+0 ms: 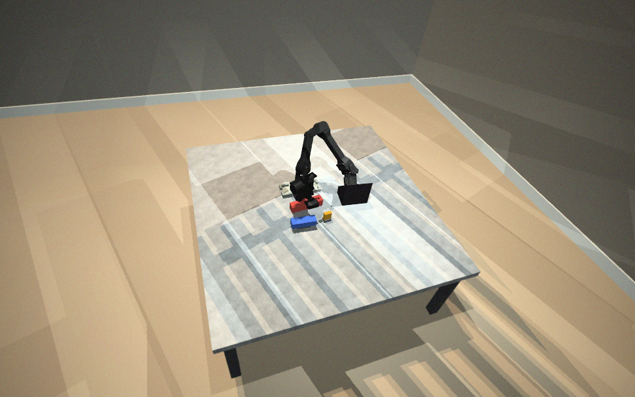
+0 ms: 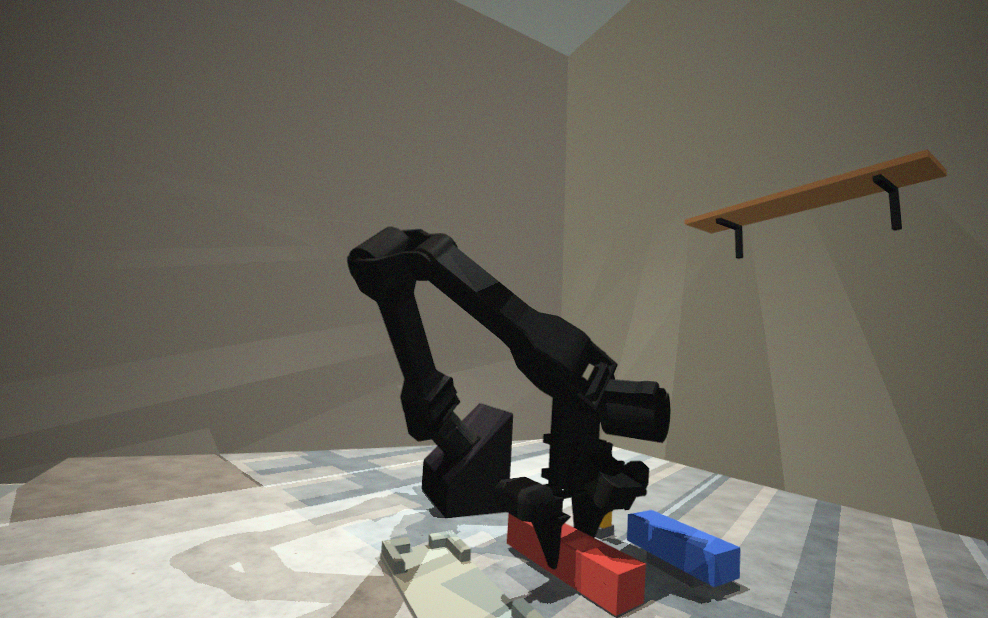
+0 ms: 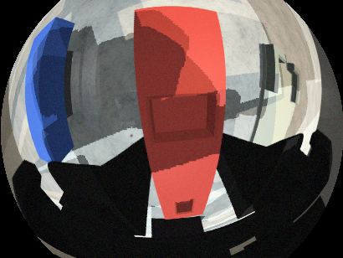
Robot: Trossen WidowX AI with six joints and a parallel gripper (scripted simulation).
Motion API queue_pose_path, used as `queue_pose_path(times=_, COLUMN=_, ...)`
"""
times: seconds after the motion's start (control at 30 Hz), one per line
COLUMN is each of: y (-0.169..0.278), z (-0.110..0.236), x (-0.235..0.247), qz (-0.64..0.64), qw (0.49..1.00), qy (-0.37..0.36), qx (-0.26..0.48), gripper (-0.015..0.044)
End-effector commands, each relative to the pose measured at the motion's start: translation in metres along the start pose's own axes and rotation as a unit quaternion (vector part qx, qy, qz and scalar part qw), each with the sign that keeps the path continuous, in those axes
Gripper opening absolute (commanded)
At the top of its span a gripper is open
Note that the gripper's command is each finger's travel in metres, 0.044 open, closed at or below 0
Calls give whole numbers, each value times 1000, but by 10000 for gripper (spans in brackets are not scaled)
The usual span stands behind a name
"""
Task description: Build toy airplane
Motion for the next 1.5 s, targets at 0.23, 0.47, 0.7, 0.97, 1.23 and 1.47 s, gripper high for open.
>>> queue_pose_path(times=0.23, y=-7, z=34, x=2, qz=-3, qw=1000, qy=-5, qx=-10, gripper=0)
queue_pose_path(times=0.47, y=-8, z=55, x=2, qz=-3, qw=1000, qy=-6, qx=-10, gripper=0)
queue_pose_path(times=0.7, y=-7, z=77, x=2, qz=-3, qw=1000, qy=-6, qx=-10, gripper=0)
queue_pose_path(times=0.97, y=-4, z=102, x=2, qz=-3, qw=1000, qy=-5, qx=-9, gripper=0)
queue_pose_path(times=1.23, y=1, z=125, x=1, qz=-3, qw=1000, qy=-4, qx=-8, gripper=0)
queue_pose_path(times=1.47, y=0, z=121, x=-10, qz=-8, qw=1000, qy=-7, qx=-9, gripper=0)
Point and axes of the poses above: the point midway between the two fingers, 35 mm back from their tips, its own z axis back along the fingers, its own x axis across the jaws, y = z × x, the point moved 9 cm from there along z, back along the fingers, and after that the axes turned 5 degrees about z, right-handed, at the moved point
